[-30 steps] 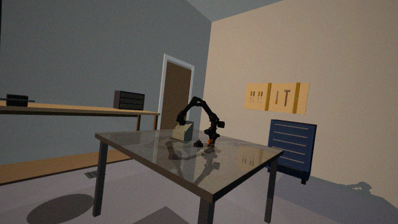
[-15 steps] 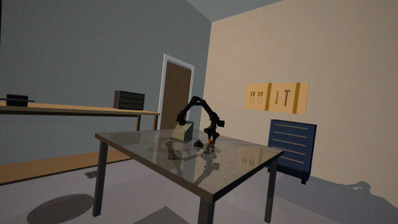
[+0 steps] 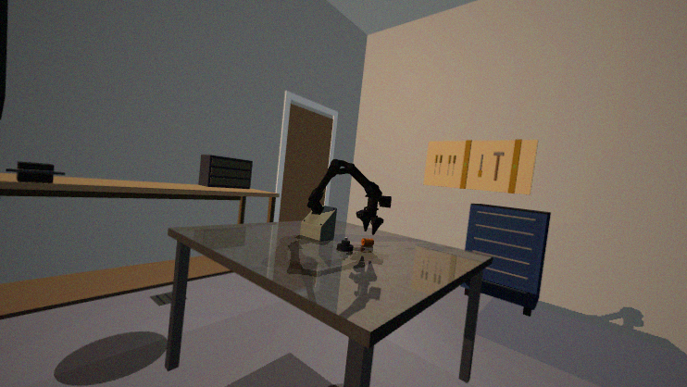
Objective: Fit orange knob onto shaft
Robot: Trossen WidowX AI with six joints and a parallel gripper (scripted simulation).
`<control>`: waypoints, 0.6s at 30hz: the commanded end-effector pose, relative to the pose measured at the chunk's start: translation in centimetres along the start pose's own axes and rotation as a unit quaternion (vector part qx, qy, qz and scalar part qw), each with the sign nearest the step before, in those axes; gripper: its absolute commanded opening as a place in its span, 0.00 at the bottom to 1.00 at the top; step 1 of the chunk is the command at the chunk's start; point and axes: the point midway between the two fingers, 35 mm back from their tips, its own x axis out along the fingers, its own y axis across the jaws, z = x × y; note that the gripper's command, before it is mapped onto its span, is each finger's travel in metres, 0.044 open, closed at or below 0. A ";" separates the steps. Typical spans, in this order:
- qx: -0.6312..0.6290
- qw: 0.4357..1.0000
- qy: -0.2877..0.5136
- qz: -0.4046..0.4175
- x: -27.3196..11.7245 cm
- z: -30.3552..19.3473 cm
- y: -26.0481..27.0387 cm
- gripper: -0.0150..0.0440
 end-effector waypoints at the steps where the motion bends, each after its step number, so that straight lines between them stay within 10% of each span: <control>1: -0.099 0.995 0.002 -0.002 -0.1 -0.1 -0.1 1.00; 9: -0.474 0.881 0.002 0.000 -0.3 -0.5 -0.1 1.00; 18: -0.806 0.592 0.002 0.001 -0.5 -0.9 -0.1 1.00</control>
